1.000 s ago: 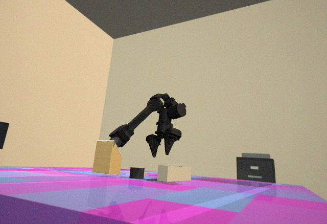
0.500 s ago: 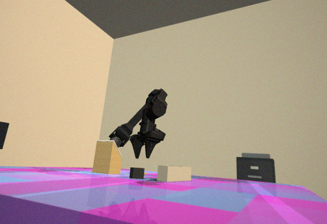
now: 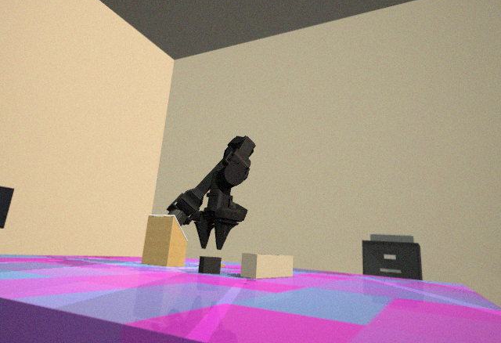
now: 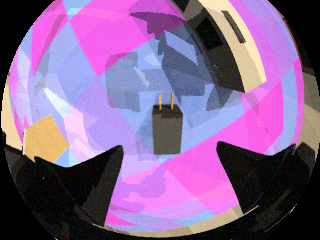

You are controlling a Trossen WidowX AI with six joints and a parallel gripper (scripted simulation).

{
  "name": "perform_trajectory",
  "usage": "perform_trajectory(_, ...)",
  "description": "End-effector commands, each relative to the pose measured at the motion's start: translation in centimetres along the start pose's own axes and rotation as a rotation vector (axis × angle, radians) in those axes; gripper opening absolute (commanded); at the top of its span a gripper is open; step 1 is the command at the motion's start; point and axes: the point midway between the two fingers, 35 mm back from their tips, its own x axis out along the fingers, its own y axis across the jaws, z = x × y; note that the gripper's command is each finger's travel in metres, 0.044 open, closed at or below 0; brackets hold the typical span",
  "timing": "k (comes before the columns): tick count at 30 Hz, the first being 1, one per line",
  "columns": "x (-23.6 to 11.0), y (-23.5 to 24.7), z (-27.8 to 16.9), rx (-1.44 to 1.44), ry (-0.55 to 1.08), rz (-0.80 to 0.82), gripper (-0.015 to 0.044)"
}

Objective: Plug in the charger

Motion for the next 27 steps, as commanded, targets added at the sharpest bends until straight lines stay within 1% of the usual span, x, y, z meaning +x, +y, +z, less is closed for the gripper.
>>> perform_trajectory(1, 0.5, 0.2, 0.0, 0.005, -0.003, 0.006, 0.044)
perform_trajectory(27, 4.6, 0.3, 0.4, 0.005, -0.005, 0.007, 0.044)
